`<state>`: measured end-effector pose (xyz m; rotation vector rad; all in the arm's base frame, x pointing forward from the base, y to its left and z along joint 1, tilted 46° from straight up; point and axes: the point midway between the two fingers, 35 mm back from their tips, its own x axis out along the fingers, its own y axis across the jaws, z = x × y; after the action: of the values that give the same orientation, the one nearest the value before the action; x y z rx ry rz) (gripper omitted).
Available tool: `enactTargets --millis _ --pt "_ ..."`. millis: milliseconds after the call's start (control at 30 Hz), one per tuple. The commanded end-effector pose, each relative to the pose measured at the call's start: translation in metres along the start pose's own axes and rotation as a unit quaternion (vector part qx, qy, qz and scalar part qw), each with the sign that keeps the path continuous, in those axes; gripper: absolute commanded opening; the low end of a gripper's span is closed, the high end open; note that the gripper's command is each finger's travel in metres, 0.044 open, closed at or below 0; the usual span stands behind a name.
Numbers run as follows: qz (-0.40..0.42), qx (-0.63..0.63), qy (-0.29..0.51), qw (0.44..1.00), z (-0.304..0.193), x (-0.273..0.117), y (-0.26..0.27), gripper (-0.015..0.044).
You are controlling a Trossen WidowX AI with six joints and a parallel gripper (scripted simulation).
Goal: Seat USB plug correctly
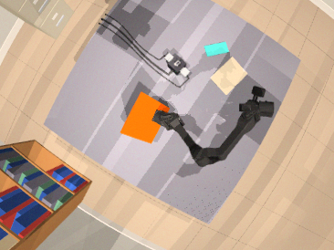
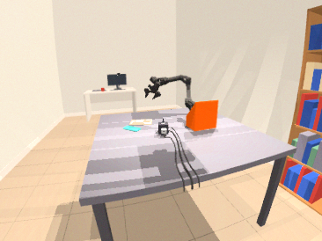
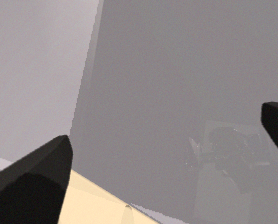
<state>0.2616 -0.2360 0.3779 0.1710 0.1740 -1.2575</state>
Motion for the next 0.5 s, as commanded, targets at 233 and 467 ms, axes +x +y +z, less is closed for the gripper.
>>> enactTargets --millis 233,467 --pt "0.127 -0.414 0.156 0.888 -0.169 -0.021 0.12 0.044" --pt "0.196 -0.673 0.203 0.683 -0.28 -0.068 0.149 0.044"
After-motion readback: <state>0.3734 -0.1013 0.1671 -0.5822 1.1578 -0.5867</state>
